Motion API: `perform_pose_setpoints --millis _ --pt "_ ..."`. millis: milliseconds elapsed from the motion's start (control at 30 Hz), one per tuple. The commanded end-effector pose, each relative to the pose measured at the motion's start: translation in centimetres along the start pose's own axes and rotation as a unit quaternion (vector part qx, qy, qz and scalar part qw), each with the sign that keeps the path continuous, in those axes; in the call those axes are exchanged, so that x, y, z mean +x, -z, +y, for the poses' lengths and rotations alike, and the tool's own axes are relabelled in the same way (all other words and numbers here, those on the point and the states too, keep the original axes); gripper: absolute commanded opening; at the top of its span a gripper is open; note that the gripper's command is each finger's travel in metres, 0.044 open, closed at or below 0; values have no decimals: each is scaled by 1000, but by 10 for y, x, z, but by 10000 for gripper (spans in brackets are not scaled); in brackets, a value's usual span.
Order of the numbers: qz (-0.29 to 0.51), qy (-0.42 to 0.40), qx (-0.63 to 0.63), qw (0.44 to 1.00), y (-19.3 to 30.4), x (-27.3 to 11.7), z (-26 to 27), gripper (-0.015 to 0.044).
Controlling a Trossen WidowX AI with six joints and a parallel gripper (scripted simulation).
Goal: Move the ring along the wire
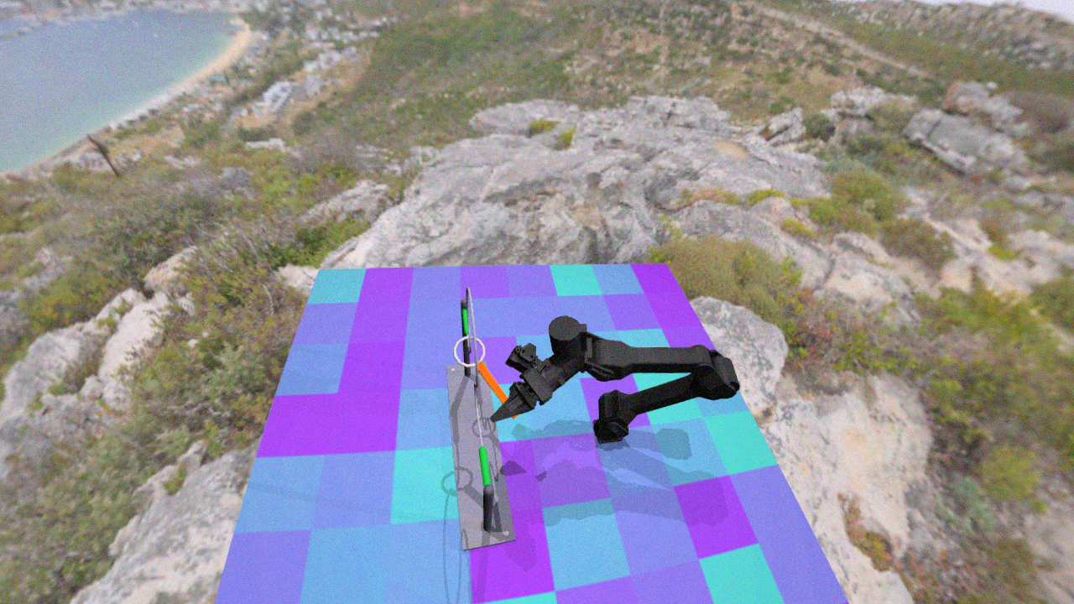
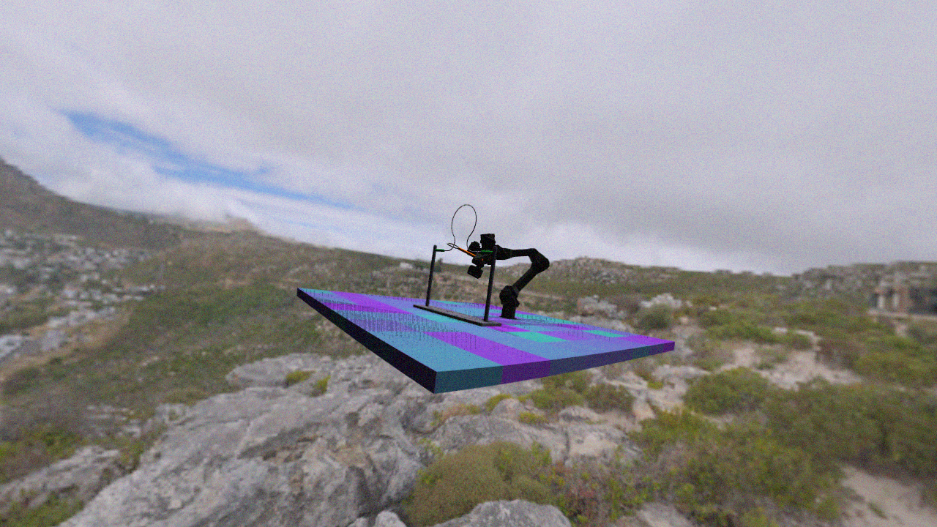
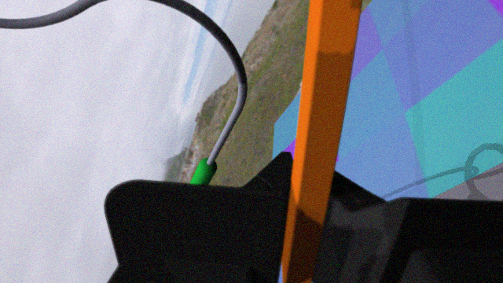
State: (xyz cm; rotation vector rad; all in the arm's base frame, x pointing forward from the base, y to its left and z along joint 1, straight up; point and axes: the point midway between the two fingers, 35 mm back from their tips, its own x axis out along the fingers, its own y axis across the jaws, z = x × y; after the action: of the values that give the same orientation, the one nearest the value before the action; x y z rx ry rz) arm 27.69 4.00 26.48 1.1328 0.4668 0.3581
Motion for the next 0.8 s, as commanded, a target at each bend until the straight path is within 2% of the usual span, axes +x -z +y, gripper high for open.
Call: perform_pose_setpoints --millis 0,767 --pt "10 -27 47 998 1 -3 19 -150" --pt "12 -141 260 955 -22 -16 89 -150"
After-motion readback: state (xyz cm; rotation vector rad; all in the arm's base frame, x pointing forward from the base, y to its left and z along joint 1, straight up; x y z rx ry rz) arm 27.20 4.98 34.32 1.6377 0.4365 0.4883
